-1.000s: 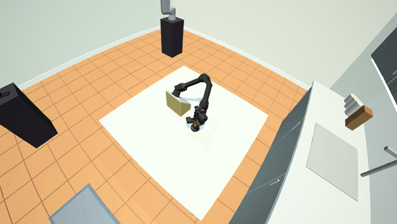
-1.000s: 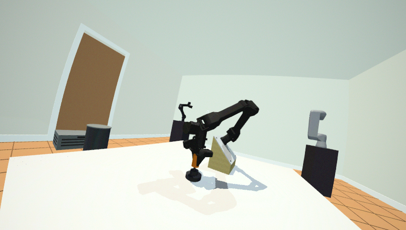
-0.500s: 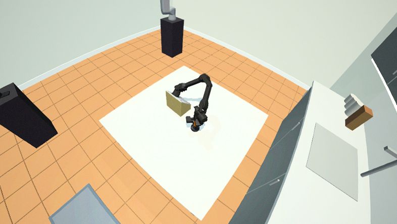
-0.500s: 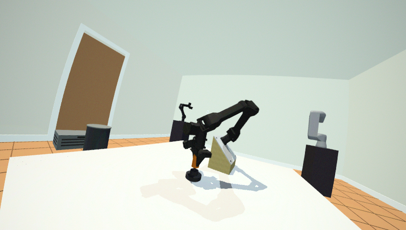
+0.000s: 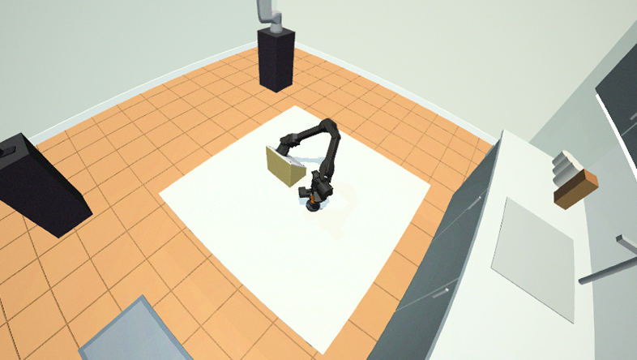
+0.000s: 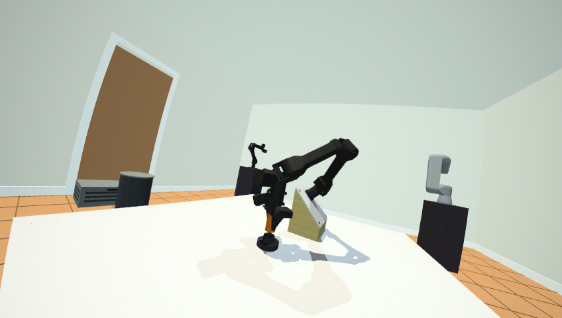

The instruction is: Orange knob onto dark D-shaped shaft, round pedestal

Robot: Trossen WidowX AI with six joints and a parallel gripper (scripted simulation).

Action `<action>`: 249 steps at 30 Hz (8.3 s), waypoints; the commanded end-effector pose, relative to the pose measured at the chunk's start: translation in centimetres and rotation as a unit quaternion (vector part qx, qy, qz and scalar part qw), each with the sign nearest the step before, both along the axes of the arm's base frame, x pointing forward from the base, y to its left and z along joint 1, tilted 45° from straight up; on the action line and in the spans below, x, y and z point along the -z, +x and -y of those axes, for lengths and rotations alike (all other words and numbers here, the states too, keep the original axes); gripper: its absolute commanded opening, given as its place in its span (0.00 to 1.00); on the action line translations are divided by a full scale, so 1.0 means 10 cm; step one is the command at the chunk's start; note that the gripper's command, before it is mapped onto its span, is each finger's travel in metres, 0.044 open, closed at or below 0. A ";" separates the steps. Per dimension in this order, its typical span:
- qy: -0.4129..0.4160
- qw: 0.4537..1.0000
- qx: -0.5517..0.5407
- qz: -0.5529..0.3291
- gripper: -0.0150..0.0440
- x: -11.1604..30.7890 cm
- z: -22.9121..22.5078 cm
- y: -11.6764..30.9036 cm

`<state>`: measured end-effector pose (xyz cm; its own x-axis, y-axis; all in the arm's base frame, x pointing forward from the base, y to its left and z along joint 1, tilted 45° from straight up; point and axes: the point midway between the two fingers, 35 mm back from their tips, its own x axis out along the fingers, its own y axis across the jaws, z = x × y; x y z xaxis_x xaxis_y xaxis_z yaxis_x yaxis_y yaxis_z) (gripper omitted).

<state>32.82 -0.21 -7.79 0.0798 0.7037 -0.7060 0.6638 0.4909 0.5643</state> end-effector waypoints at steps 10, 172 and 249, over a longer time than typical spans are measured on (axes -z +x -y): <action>0.001 1.000 0.004 -0.003 0.25 -0.03 0.03 0.00; 0.033 0.913 0.288 -0.287 0.25 0.00 0.00 0.00; 0.048 0.808 0.415 -0.414 0.25 0.00 -0.01 0.00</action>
